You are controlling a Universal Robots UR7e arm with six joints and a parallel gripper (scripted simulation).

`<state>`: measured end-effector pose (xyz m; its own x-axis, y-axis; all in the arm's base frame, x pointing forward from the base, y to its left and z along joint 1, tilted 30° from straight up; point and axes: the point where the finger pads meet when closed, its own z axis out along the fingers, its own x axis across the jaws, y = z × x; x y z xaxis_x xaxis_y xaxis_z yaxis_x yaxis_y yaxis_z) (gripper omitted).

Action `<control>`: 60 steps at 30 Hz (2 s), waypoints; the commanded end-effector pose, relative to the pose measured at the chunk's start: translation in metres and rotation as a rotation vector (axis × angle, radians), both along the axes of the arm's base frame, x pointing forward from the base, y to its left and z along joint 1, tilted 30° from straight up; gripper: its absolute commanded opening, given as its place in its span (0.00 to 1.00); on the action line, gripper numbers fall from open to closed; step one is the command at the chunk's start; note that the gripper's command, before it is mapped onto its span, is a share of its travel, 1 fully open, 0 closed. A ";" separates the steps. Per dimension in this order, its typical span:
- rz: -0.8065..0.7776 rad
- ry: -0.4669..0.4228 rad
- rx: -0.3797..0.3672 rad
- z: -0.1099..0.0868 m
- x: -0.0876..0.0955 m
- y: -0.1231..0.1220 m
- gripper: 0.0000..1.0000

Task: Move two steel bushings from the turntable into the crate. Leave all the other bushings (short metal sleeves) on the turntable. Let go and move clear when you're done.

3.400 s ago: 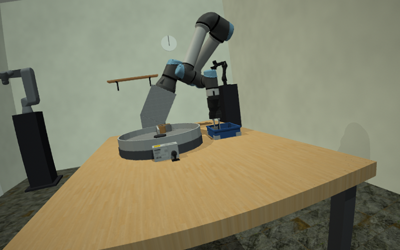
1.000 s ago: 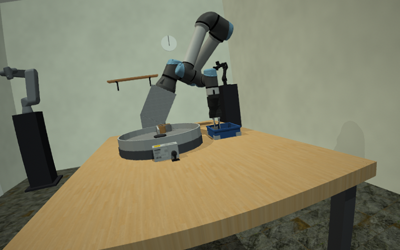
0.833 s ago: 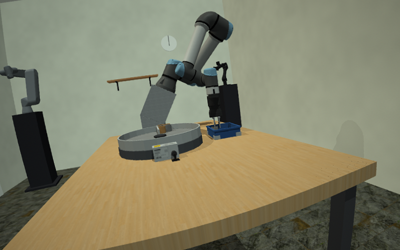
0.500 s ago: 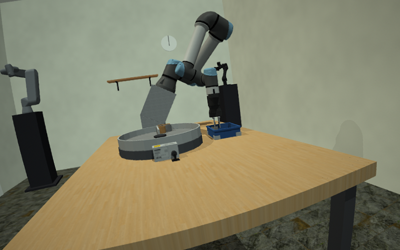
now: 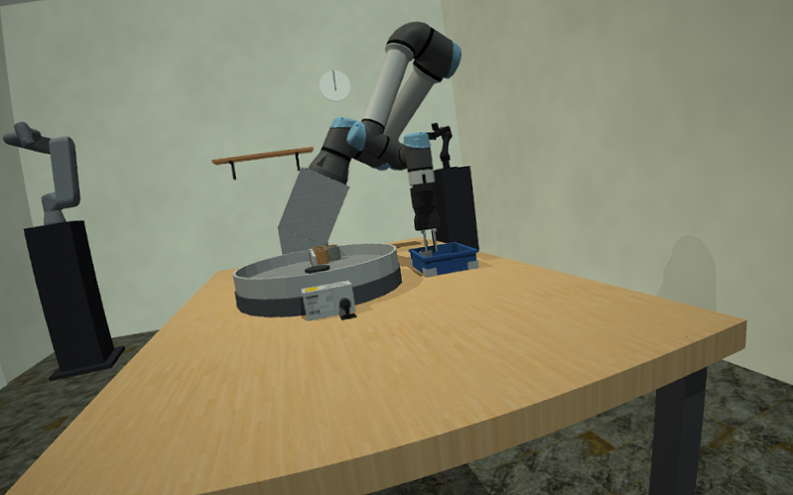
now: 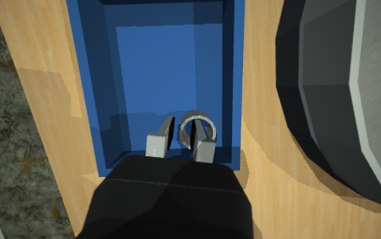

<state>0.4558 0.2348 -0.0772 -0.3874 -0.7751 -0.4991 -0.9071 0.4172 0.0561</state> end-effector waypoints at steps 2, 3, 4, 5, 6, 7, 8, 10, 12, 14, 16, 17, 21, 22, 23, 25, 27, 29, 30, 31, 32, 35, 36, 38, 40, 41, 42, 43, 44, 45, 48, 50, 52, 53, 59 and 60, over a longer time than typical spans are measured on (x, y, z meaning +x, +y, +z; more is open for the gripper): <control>0.000 -0.001 0.000 0.003 0.000 -0.002 0.47; 0.000 -0.001 0.000 0.004 -0.001 -0.002 0.47; 0.000 -0.001 0.000 0.005 -0.001 -0.003 0.47; 0.000 -0.001 0.000 0.005 -0.001 -0.003 0.47; 0.000 -0.001 0.000 0.005 -0.001 -0.003 0.47; 0.000 -0.001 0.000 0.005 -0.001 -0.003 0.47; 0.000 -0.001 0.000 0.005 -0.001 -0.003 0.47; 0.000 -0.001 0.000 0.005 -0.001 -0.003 0.47; 0.000 -0.001 0.000 0.005 -0.001 -0.003 0.47; 0.000 -0.001 0.000 0.005 -0.001 -0.003 0.47; 0.000 -0.001 0.000 0.005 -0.001 -0.003 0.47; 0.000 -0.004 -0.001 0.006 0.001 -0.003 0.47; 0.000 -0.004 -0.001 0.010 0.000 -0.005 0.47; 0.000 -0.004 -0.001 0.010 0.000 -0.005 0.47; 0.000 -0.004 -0.001 0.010 0.000 -0.005 0.47; 0.000 -0.004 -0.001 0.010 0.000 -0.005 0.47; 0.000 -0.004 -0.001 0.010 0.000 -0.005 0.47; 0.000 -0.004 -0.001 0.010 0.000 -0.005 0.47; 0.000 -0.004 -0.001 0.010 0.000 -0.005 0.47; 0.000 -0.004 -0.001 0.010 0.000 -0.005 0.47; 0.000 -0.004 -0.001 0.010 0.000 -0.005 0.47; 0.000 -0.004 -0.001 0.028 -0.002 -0.015 0.47; 0.000 -0.003 -0.001 0.037 -0.004 -0.020 0.47; 0.000 0.000 0.000 0.055 -0.007 -0.030 0.47; 0.000 0.000 0.000 0.055 -0.007 -0.030 0.47; 0.000 0.000 0.000 0.055 -0.007 -0.030 0.47; 0.000 0.000 0.000 0.055 -0.007 -0.030 0.47; 0.000 0.000 0.000 0.055 -0.007 -0.030 0.47; 0.000 0.000 0.000 0.055 -0.007 -0.030 0.47; 0.000 0.000 0.000 0.055 -0.007 -0.030 0.47; 0.000 0.000 0.000 0.055 -0.007 -0.030 0.47; 0.000 0.000 0.000 0.055 -0.007 -0.030 0.47; -0.004 -0.011 -0.001 0.074 -0.007 -0.039 0.47; -0.004 -0.010 -0.001 0.083 -0.009 -0.044 0.47; -0.005 -0.007 0.000 0.101 -0.013 -0.054 0.47; -0.005 -0.007 0.000 0.101 -0.013 -0.054 0.47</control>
